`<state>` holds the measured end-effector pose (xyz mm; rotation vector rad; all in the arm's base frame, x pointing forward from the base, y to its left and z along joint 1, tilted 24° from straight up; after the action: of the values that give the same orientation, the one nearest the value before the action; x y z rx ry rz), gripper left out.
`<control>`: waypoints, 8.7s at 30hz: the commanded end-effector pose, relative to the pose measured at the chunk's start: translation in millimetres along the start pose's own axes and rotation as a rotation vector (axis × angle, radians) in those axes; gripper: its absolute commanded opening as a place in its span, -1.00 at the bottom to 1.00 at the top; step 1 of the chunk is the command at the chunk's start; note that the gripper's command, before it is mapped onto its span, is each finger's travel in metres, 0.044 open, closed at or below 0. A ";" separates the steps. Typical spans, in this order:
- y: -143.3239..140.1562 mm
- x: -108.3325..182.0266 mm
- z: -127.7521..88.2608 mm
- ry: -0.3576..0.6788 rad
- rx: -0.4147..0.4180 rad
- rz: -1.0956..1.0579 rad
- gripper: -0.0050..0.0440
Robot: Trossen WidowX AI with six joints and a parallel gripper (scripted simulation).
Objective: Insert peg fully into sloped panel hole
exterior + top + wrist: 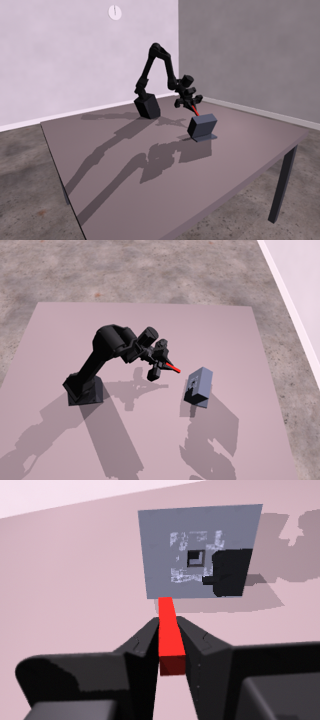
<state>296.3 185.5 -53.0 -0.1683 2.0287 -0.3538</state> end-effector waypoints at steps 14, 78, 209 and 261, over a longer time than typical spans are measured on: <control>-7.6 -3.5 -9.3 -0.069 0.017 0.002 -0.80; -31.8 -20.3 29.0 -0.186 0.063 0.016 -0.80; -33.7 -20.6 49.3 -0.187 0.064 0.016 -0.80; -33.1 -26.6 60.9 -0.188 0.064 0.016 -0.80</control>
<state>358.2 147.6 -52.2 -0.1455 1.8425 -0.3915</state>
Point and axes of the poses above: the point midway between the two fingers, 35 mm back from their tips, its own z axis out along the fingers, its own y axis across the jaws, x = y × z, the point moved 1 cm from there along -z, back along the fingers, and after that the axes turned 2 degrees about z, right-handed, at the moved point
